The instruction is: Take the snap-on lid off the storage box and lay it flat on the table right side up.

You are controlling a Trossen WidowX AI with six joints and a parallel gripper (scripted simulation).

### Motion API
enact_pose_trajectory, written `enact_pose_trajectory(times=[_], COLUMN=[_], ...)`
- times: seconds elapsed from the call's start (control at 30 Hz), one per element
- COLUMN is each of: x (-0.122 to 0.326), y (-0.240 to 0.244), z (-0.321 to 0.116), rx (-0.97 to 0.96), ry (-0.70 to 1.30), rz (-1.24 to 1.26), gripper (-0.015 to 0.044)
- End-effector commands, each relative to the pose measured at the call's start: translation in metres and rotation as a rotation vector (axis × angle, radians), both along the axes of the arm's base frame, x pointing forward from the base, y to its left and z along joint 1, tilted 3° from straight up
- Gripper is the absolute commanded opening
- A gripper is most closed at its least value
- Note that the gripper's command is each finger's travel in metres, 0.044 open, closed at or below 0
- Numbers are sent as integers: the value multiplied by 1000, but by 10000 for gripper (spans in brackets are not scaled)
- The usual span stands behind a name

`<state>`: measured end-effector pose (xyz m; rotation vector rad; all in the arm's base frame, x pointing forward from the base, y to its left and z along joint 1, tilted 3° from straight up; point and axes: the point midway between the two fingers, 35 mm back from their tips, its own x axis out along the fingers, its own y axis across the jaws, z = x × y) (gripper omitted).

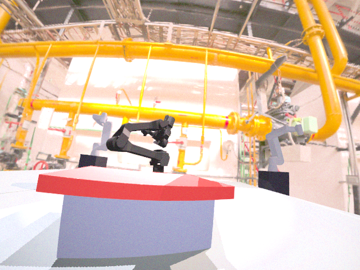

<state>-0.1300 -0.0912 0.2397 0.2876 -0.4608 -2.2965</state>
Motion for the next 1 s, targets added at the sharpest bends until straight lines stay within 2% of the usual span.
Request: enact_pose_trajectory(times=[0.0,0.17,0.2,0.43,0.63,0.7,0.97], x=[-1,-30,-34,-45,-24,-20,56], y=[2,47,58,129,211,219,296], z=[0,4,5,5,1,0,-7], rx=[-1,-37,-50,-159,-298,-320,-611], ry=[-3,-85,-103,-201,-277,-283,-303], rz=[-11,-312,-381,-757,-1177,-1219,-1719], gripper=[374,242,235,235,235,235,235])
